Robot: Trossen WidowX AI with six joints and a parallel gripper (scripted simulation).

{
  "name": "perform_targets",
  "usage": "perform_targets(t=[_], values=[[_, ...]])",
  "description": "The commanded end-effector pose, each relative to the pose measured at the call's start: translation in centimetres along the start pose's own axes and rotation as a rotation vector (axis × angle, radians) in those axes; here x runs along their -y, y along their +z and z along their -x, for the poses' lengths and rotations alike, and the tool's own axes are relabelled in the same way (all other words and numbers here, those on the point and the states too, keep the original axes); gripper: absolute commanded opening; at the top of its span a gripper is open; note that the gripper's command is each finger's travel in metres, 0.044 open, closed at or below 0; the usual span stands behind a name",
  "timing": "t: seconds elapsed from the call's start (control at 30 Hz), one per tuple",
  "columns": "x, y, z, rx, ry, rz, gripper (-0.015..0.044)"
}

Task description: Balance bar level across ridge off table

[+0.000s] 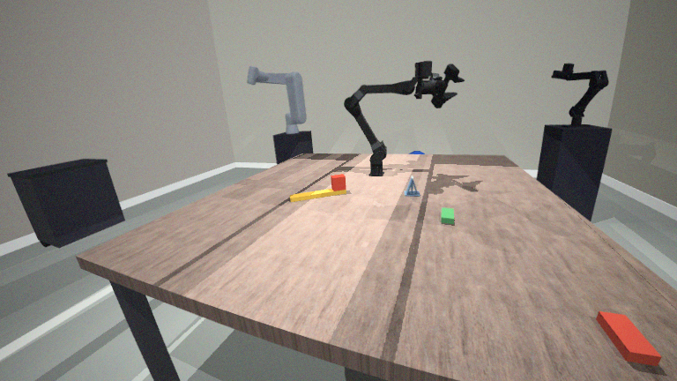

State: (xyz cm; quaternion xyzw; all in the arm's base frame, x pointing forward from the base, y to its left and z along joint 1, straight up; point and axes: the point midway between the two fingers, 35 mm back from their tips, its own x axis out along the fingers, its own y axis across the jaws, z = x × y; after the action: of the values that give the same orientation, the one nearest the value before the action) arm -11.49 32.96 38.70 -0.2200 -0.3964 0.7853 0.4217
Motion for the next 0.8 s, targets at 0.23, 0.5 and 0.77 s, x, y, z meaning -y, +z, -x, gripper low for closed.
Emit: perform_targets(t=[0.23, 0.5, 0.77], values=[[2.9, -5.6, 1.4, -0.186, -0.069, -0.146, 0.0315], [4.4, -10.3, 2.9, -0.34, -0.118, -0.27, 0.0315], [5.7, -14.5, 5.1, -0.475, -0.18, -0.396, 0.0315]])
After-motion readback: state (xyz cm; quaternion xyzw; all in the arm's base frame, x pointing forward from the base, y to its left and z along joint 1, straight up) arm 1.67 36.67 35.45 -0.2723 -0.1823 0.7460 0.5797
